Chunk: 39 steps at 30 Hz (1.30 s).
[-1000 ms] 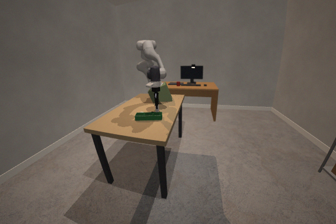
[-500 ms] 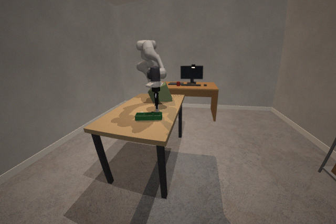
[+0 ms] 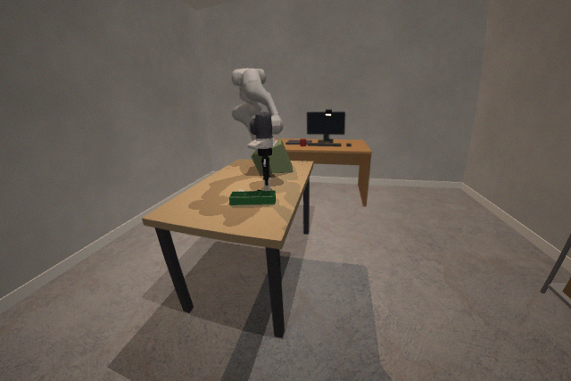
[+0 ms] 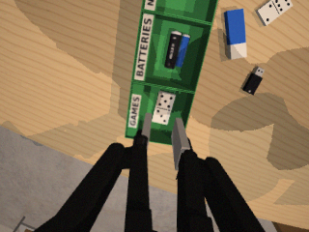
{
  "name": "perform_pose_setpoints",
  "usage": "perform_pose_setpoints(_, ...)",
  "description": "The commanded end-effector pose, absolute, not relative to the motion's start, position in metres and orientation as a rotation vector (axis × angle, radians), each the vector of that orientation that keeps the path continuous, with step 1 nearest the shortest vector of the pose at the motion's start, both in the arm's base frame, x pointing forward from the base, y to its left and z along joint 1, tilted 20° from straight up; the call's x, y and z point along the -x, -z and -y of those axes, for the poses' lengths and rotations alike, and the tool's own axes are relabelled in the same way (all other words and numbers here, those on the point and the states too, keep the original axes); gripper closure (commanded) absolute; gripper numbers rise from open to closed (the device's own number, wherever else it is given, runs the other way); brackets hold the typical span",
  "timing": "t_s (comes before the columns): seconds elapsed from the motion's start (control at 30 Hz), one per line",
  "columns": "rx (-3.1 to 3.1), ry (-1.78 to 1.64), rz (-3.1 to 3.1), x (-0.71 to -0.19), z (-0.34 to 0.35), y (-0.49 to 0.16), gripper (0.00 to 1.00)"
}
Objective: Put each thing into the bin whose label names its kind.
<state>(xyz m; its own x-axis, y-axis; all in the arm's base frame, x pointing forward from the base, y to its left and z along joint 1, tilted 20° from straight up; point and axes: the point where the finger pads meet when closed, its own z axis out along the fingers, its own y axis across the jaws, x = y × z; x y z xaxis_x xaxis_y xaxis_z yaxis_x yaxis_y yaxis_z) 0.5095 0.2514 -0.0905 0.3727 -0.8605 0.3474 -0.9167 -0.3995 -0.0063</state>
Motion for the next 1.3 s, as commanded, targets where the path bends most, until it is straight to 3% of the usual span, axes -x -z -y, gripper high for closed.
perform_pose_setpoints(0.0,-2.436,-0.444,1.604,-0.509,-0.250,0.090,0.81)
perform_pose_setpoints(0.53,-2.436,-0.444,1.604,-0.508,-0.249,0.090,0.81)
perform_pose_setpoints(0.57,-2.401,-0.452,1.668,-0.506,-0.241,0.087,0.75)
perform_pose_setpoints(1.27,-1.902,-0.504,2.298,-0.468,-0.094,0.043,0.75)
